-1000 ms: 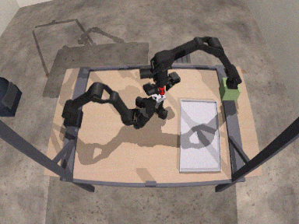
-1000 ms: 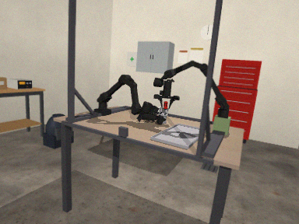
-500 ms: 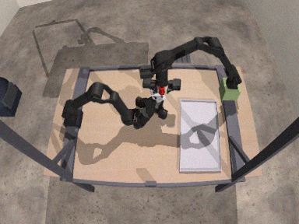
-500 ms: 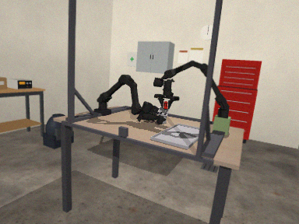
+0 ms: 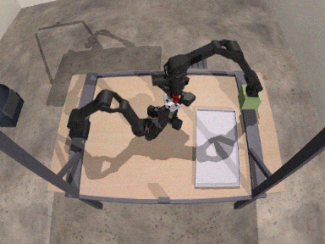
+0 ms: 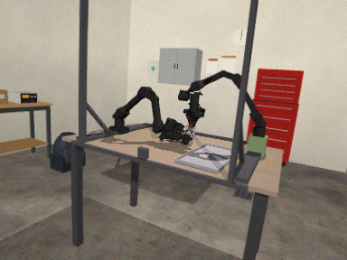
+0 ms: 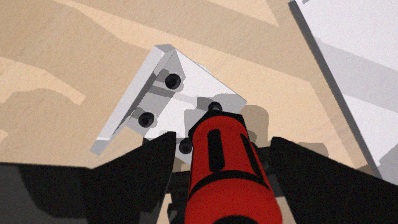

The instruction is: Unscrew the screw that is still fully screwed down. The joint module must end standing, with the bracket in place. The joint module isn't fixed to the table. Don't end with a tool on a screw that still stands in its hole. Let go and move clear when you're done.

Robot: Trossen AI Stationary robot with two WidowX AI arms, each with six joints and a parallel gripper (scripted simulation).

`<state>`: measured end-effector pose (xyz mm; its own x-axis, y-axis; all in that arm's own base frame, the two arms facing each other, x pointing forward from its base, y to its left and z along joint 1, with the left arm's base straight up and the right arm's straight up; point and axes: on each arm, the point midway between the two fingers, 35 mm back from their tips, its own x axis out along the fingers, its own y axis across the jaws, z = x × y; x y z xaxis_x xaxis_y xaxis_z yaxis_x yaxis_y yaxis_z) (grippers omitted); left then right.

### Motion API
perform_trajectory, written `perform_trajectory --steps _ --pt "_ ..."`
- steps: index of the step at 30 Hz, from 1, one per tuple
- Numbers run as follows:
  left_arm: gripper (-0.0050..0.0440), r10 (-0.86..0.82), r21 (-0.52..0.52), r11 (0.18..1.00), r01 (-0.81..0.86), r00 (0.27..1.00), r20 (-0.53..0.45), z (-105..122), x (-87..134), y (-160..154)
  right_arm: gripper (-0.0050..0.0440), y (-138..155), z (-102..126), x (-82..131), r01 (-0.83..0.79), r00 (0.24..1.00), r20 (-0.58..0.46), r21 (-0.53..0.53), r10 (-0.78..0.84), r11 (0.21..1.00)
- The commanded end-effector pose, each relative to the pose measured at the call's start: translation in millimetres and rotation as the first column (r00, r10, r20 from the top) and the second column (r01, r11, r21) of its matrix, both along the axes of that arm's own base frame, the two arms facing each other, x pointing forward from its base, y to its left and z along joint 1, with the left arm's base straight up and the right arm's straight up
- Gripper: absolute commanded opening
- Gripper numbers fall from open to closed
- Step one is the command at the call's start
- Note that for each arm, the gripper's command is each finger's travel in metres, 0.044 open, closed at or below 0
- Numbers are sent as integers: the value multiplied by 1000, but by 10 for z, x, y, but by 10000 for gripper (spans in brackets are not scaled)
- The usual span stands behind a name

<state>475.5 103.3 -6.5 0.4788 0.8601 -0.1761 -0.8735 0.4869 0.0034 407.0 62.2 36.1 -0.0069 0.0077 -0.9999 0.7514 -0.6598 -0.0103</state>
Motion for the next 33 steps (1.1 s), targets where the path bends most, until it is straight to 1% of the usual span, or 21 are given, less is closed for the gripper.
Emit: perform_trajectory --steps 1,3,5,17,18,33 --pt "245 3 -1 1000 -3 1000 28 107 43 16 250 -1 182 43 193 980 49 7 -194 981" --pt "245 3 -1 1000 -3 1000 28 107 43 16 250 -1 181 44 278 959 51 9 -278 961" --pt "245 3 -1 1000 -3 1000 28 107 43 16 250 -1 181 44 278 959 51 9 -278 961" --pt "245 3 -1 1000 -3 1000 28 107 43 16 250 1 173 60 445 894 48 16 -445 895" --pt "245 3 -1 1000 -3 1000 28 107 43 16 250 -2 146 61 443 896 41 14 -443 897" --pt "245 3 -1 1000 -3 1000 28 107 43 16 250 -2 146 61 443 896 41 14 -443 897"
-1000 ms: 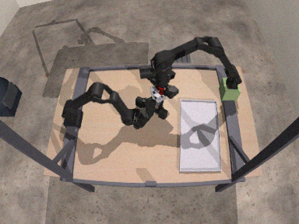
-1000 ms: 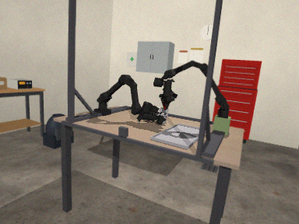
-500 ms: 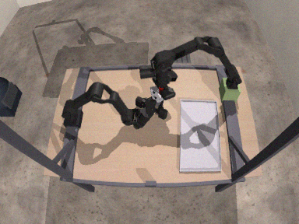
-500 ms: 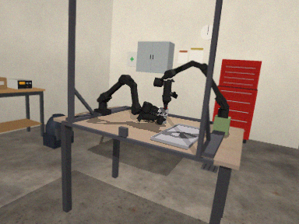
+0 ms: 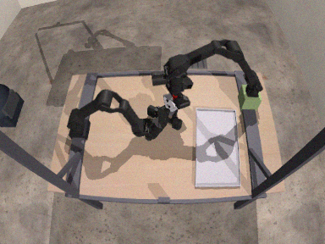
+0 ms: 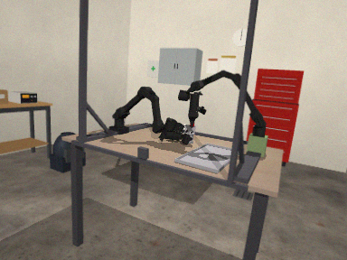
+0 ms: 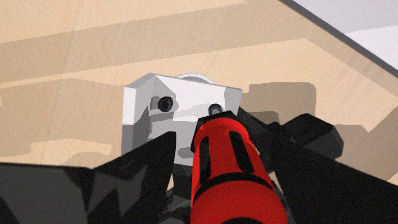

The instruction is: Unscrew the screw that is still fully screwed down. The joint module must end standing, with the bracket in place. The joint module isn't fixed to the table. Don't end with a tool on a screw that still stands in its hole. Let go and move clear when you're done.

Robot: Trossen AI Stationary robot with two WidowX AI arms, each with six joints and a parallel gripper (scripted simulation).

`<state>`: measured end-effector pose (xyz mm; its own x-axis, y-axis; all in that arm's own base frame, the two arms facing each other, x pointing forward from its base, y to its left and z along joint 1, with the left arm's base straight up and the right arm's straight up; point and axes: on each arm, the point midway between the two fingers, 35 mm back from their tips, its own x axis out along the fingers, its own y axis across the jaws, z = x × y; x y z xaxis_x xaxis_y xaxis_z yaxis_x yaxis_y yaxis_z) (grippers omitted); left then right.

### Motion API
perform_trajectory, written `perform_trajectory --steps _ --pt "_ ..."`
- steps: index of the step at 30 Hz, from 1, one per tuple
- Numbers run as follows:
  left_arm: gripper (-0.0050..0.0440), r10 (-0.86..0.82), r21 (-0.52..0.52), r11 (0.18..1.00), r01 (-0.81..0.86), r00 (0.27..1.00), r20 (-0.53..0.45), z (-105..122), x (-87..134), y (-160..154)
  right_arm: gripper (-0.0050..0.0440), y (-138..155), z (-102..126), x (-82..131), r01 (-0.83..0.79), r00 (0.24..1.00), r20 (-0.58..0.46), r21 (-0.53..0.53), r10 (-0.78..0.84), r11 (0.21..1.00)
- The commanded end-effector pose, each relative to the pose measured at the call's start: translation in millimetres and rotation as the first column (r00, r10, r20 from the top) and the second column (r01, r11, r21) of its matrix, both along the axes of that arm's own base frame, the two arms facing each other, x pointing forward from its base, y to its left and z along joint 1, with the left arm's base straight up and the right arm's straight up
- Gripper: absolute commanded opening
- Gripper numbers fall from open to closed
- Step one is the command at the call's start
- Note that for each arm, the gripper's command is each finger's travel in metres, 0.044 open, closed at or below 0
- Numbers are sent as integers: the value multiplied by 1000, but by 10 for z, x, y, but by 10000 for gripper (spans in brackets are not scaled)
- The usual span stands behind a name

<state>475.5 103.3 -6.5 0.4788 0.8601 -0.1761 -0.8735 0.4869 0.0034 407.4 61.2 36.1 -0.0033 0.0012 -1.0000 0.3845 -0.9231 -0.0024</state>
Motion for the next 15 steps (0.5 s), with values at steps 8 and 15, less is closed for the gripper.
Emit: perform_trajectory --steps 8,15 --pt "245 3 -1 1000 -3 1000 28 107 43 16 250 14 191 64 5 999 54 3 -5 1000" --pt "245 3 -1 1000 -3 1000 28 107 43 16 250 19 244 85 3 998 66 6 -4 1000"
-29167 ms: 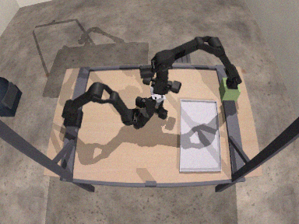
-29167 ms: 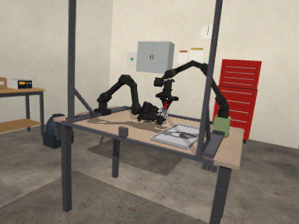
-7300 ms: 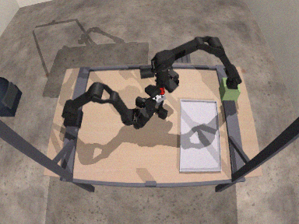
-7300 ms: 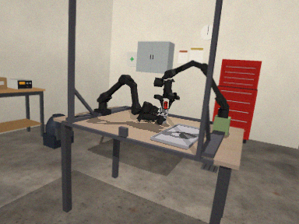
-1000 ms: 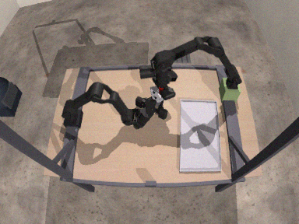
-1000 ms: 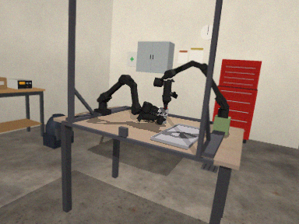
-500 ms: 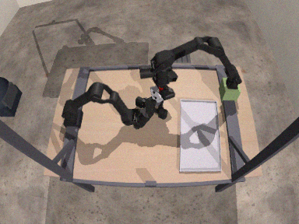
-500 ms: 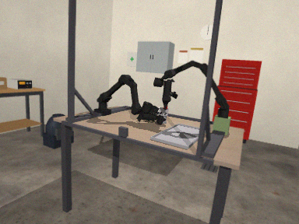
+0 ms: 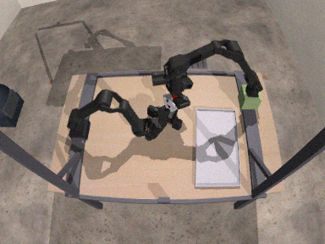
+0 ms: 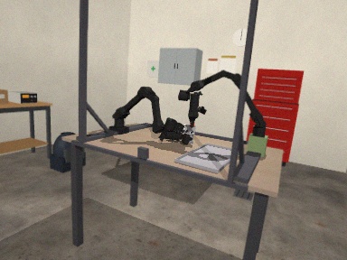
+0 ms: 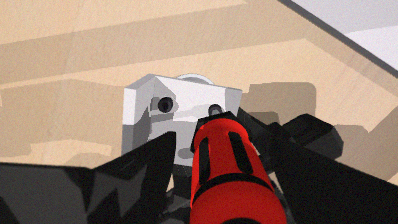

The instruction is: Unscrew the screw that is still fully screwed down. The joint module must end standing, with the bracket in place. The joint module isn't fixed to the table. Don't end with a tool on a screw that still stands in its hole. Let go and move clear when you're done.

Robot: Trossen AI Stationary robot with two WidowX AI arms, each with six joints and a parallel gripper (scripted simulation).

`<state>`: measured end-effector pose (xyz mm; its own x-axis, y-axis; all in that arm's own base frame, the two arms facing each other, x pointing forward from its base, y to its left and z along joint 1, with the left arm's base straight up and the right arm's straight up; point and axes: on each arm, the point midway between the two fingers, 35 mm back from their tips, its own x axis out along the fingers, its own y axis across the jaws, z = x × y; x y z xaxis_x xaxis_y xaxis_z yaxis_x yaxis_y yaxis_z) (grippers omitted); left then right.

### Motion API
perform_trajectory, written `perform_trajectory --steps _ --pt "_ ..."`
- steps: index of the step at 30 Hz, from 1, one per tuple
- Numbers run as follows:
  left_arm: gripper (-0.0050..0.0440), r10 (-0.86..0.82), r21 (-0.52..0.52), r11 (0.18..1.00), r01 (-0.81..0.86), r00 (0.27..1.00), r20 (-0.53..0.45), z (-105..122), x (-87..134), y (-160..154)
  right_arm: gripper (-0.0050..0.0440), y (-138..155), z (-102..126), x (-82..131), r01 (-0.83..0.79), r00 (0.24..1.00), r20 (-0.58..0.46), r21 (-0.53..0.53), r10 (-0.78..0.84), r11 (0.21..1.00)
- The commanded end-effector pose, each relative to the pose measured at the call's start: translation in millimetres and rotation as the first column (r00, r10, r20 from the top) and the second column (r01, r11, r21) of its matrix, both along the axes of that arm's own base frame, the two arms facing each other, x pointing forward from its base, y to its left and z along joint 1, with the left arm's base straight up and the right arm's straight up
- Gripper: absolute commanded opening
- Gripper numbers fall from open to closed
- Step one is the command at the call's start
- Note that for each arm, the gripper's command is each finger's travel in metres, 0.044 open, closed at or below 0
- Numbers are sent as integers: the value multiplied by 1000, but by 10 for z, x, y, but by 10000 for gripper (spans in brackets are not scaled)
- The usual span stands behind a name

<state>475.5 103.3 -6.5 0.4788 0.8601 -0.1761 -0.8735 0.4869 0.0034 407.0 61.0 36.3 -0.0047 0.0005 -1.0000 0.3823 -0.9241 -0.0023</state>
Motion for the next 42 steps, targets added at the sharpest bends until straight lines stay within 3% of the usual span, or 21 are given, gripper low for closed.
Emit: perform_trajectory --steps 1,3,15,27,42 --pt "245 3 -1 1000 -3 1000 28 107 43 16 250 21 244 92 1 998 68 6 -1 1000" --pt "245 3 -1 1000 -3 1000 28 107 43 16 250 12 161 60 1 999 45 4 -1 1000" --pt "245 3 -1 1000 -3 1000 28 107 43 16 250 22 243 92 1 998 64 6 -1 1000" --pt "245 3 -1 1000 -3 1000 28 107 43 16 250 23 140 80 1 999 33 -6 -1 1000" --pt "245 3 -1 1000 -3 1000 28 107 43 16 250 14 180 64 1 1000 11 -25 -1 1000"
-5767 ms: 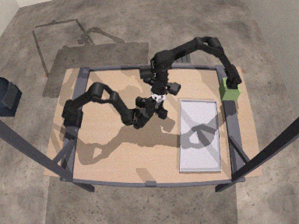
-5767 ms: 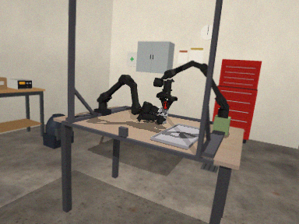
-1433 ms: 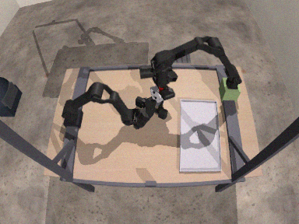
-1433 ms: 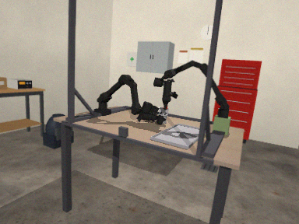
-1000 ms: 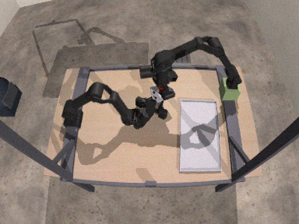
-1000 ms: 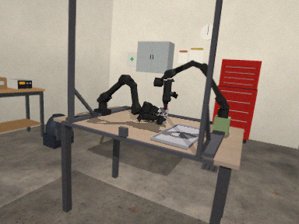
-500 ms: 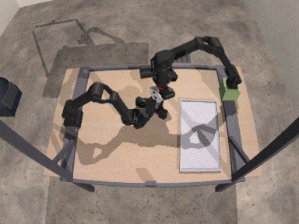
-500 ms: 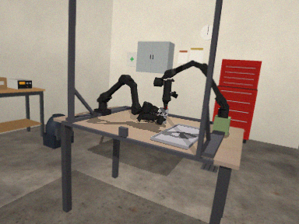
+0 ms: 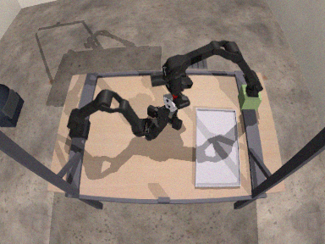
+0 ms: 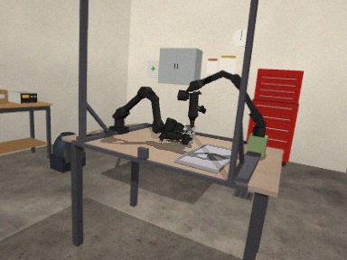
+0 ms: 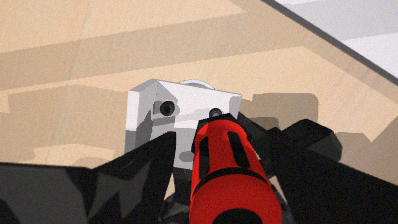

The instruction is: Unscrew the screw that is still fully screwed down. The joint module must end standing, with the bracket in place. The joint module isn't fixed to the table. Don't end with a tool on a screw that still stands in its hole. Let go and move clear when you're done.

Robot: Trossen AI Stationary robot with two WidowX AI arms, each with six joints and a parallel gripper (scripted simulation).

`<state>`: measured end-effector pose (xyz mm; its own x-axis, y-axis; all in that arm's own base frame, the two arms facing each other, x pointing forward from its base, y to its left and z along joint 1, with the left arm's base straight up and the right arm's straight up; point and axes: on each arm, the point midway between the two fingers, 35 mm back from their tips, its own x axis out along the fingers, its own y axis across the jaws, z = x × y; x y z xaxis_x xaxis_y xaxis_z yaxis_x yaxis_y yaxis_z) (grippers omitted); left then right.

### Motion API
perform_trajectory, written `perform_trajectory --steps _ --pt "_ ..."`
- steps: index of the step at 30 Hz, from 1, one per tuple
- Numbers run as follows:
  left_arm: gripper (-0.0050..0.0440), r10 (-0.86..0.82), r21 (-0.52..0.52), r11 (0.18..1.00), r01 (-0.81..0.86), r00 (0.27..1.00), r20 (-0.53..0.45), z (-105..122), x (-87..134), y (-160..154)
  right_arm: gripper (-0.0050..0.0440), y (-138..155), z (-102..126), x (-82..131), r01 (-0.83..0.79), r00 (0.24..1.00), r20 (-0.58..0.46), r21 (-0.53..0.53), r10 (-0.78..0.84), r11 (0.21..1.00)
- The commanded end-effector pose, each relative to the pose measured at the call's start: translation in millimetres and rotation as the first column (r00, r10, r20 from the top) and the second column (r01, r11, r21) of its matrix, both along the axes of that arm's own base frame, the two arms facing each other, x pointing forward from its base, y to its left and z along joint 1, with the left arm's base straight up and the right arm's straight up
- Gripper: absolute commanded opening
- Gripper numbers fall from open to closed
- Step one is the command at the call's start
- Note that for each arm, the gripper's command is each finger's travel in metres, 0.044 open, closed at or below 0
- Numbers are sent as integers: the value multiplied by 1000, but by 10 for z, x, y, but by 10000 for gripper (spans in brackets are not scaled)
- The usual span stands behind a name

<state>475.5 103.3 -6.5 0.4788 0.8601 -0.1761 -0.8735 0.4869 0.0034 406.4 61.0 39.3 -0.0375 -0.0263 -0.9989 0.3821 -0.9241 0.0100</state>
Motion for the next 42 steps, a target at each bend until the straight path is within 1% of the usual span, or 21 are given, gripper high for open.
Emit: perform_trajectory --steps 1,7,9,12,13,22,25,34,35,42 --pt "245 3 -1 1000 -3 1000 28 107 43 16 250 20 112 88 0 999 36 -4 0 1000" --pt "245 3 -1 1000 -3 1000 28 107 43 16 250 21 109 95 0 999 32 -7 1 1000" --pt "245 3 -1 1000 -3 1000 28 107 43 16 250 22 142 100 0 999 39 -7 1 1000" --pt "245 3 -1 1000 -3 1000 28 107 43 16 250 22 118 96 -1 1000 32 -10 1 1000" --pt "245 3 -1 1000 -3 1000 28 107 43 16 250 16 147 80 -1 999 36 -6 1 1000" --pt "245 3 -1 1000 -3 1000 28 107 43 16 250 24 105 81 -2 1000 25 -9 3 1000" --pt "245 3 -1 1000 -3 1000 28 107 43 16 250 16 139 70 -1 999 32 -6 1 1000" --pt "245 3 -1 1000 -3 1000 28 107 43 16 250 16 139 70 -1 999 32 -6 1 1000" --pt "245 3 -1 1000 -3 1000 28 107 43 16 130 16 139 70 -1 999 32 -6 1 1000" --pt "245 3 -1 1000 -3 1000 28 107 43 16 130 16 139 70 -1 999 32 -6 1 1000"
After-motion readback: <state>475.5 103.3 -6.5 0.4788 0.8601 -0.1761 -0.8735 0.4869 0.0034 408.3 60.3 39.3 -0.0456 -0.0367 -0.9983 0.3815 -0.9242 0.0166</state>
